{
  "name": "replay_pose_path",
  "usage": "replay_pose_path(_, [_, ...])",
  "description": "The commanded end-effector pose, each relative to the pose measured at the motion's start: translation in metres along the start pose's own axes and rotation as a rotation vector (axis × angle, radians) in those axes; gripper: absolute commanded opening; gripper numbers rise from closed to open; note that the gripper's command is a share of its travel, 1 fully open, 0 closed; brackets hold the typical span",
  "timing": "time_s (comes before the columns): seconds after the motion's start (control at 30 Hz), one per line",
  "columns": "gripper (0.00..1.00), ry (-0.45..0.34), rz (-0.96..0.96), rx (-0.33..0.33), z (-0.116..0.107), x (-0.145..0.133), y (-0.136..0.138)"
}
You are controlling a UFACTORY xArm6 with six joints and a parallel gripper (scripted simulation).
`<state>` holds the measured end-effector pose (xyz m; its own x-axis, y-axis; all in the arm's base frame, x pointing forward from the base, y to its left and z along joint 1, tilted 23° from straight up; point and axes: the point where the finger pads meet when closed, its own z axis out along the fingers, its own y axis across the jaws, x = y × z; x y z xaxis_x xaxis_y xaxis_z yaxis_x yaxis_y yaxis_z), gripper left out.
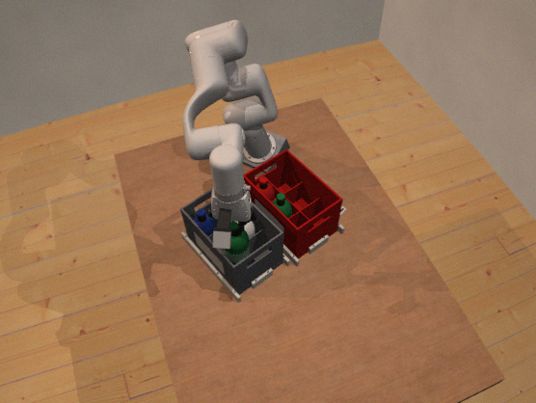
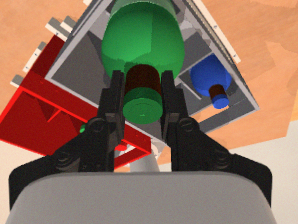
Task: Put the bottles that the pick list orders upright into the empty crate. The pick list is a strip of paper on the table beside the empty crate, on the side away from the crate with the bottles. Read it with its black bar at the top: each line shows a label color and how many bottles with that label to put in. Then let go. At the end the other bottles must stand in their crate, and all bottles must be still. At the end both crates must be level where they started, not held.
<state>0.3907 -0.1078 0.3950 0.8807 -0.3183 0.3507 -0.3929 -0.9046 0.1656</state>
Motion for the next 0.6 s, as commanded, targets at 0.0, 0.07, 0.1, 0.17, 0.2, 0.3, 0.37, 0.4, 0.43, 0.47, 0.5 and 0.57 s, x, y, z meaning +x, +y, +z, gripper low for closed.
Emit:
replay_pose_path(0.0, [0.00,0.005,0.001,0.001,-0.007,0.001,0.000])
replay_pose_path(0.07, [0.00,0.005,0.001,0.001,-0.009,0.001,0.000])
replay_pose_path(0.1, [0.00,0.005,0.001,0.001,-0.011,0.001,0.000])
replay_pose_path(0.17, [0.00,0.005,0.001,0.001,-0.014,0.001,0.000])
replay_pose_path(0.2, [0.00,0.005,0.001,0.001,-0.016,0.001,0.000])
replay_pose_path(0.3, [0.00,0.005,0.001,0.001,-0.021,0.001,0.000])
replay_pose_path(0.37, [0.00,0.005,0.001,0.001,-0.024,0.001,0.000])
replay_pose_path(0.4, [0.00,0.005,0.001,0.001,-0.026,0.001,0.000])
replay_pose_path(0.43, [0.00,0.005,0.001,0.001,-0.027,0.001,0.000])
replay_pose_path(0.47, [0.00,0.005,0.001,0.001,-0.029,0.001,0.000])
replay_pose_path(0.5, [0.00,0.005,0.001,0.001,-0.031,0.001,0.000])
replay_pose_path(0.57, [0.00,0.005,0.001,0.001,-0.032,0.001,0.000])
